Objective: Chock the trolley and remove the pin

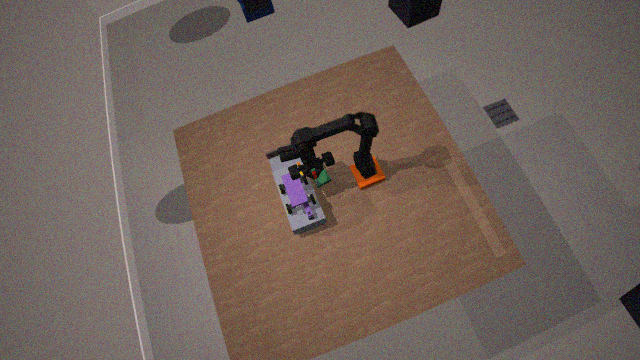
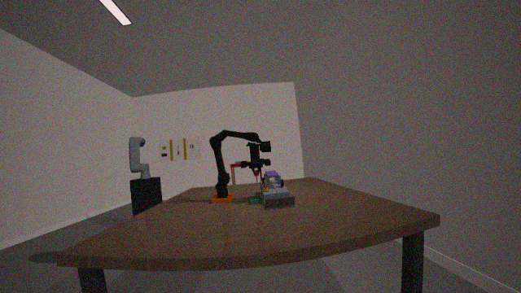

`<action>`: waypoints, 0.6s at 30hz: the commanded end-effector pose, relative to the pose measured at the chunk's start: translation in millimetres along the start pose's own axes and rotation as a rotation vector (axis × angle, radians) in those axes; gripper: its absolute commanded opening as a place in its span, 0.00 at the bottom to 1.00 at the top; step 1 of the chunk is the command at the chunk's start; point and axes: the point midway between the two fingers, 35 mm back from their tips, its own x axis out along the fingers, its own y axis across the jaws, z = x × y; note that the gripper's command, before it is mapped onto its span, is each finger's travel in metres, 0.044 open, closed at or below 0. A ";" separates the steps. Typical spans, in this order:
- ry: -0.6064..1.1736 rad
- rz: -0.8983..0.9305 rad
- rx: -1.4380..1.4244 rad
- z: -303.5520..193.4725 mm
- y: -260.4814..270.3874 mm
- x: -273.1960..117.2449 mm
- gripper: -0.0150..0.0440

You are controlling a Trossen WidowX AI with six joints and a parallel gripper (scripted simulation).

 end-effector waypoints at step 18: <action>0.001 -0.006 -0.002 73.7 -5.4 -9.9 0.25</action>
